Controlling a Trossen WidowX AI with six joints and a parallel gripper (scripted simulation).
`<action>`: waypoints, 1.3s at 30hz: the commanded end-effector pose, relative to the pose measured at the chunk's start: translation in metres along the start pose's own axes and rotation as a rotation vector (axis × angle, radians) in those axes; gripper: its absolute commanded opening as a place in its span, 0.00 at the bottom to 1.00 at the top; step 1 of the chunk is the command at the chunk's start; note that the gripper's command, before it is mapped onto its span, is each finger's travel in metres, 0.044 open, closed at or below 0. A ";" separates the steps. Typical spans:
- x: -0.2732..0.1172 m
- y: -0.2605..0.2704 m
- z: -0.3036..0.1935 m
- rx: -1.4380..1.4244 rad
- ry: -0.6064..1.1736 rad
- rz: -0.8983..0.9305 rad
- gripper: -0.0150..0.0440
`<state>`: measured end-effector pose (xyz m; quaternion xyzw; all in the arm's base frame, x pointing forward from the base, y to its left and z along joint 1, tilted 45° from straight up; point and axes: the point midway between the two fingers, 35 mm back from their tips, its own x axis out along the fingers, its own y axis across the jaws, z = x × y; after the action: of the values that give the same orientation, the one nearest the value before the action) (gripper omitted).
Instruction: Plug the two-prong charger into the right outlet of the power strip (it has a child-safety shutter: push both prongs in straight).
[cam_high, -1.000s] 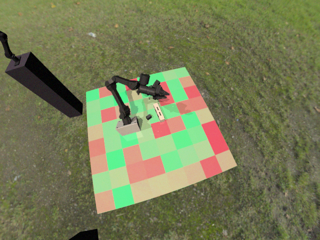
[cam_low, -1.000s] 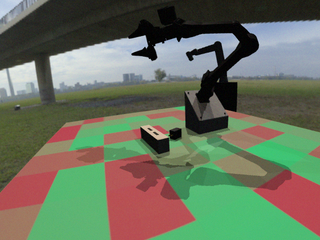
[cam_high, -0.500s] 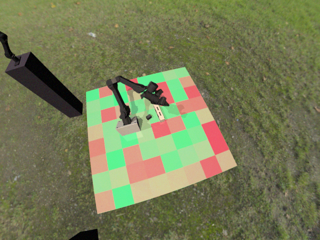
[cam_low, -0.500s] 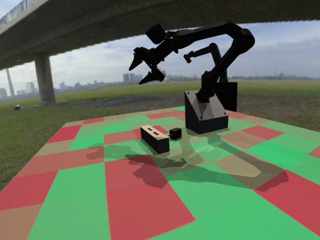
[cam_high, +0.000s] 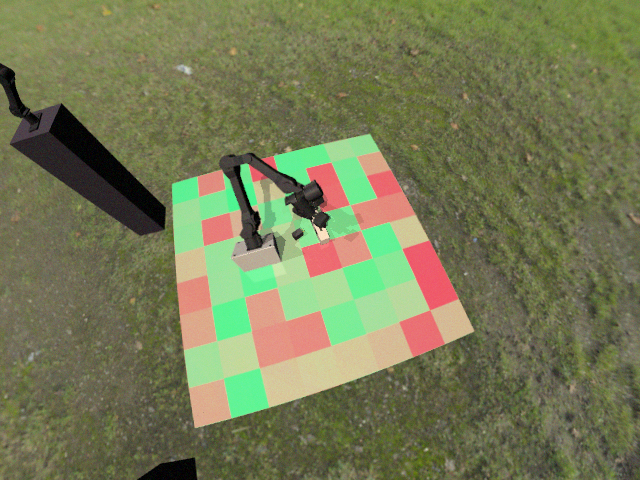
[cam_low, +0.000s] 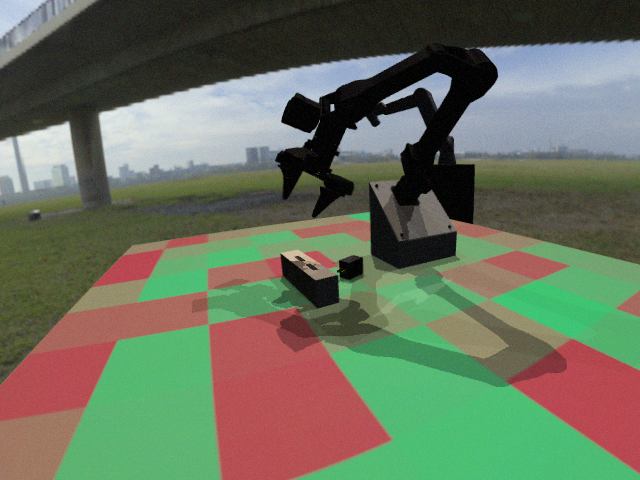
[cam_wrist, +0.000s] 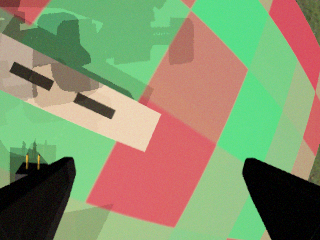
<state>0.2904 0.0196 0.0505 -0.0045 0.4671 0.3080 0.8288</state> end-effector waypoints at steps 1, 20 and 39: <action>0.013 0.021 -0.015 0.036 0.063 0.089 1.00; 0.037 0.103 -0.069 0.157 0.339 0.388 1.00; 0.055 0.111 -0.073 0.157 0.340 0.387 1.00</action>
<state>0.1993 0.1128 0.0013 0.0935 0.6110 0.4181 0.6657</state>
